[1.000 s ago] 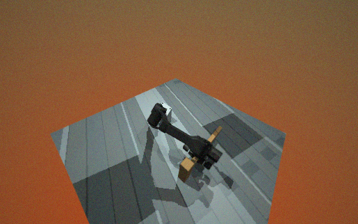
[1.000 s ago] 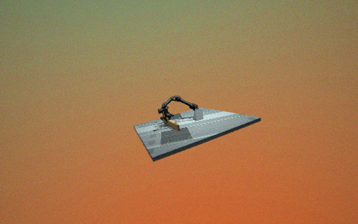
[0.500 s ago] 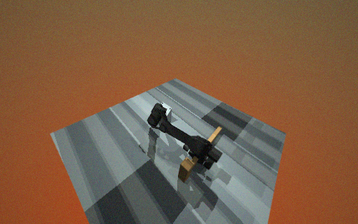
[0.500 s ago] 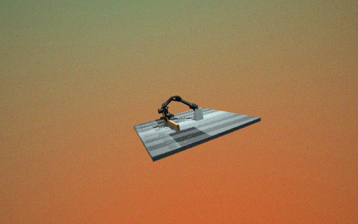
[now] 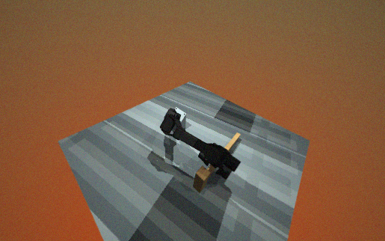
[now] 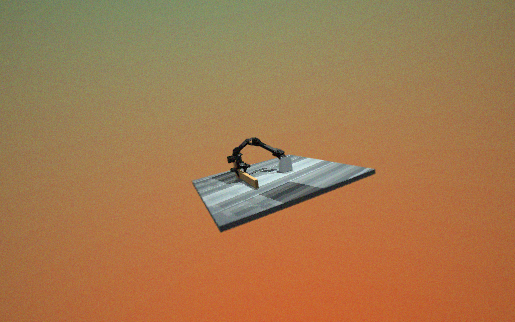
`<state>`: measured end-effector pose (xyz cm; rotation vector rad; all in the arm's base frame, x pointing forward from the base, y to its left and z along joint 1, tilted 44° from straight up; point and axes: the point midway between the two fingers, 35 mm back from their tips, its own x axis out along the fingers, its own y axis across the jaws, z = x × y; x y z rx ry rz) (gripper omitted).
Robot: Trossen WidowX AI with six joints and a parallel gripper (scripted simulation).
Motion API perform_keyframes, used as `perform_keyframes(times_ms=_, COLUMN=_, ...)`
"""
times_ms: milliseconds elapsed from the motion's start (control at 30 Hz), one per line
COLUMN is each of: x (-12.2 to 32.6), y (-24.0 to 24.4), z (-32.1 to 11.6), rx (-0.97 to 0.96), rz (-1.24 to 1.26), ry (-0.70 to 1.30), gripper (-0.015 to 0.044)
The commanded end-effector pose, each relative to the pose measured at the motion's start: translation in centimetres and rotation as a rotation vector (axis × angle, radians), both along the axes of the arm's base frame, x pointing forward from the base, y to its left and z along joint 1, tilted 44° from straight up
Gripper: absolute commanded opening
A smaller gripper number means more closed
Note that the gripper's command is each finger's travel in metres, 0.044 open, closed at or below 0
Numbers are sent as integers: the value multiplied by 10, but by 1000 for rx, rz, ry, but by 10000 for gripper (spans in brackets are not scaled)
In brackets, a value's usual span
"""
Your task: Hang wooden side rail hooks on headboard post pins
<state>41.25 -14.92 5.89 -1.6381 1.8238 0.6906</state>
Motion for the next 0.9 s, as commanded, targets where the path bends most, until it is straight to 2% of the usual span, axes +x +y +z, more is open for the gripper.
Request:
perform_keyframes(times_ms=0, x=1, y=6, z=6, rx=-1, rz=0, ry=-2, gripper=394)
perform_keyframes(times_ms=67, x=2, y=16, z=16, rx=-2, rz=0, ry=-4, gripper=440)
perform_keyframes(times_ms=300, x=3, y=28, z=28, rx=-5, rz=0, ry=-7, gripper=440)
perform_keyframes(times_ms=533, x=5, y=49, z=7, rx=-3, rz=0, ry=-7, gripper=440)
perform_keyframes(times_ms=867, x=5, y=48, z=8, rx=-5, rz=6, ry=-3, gripper=440)
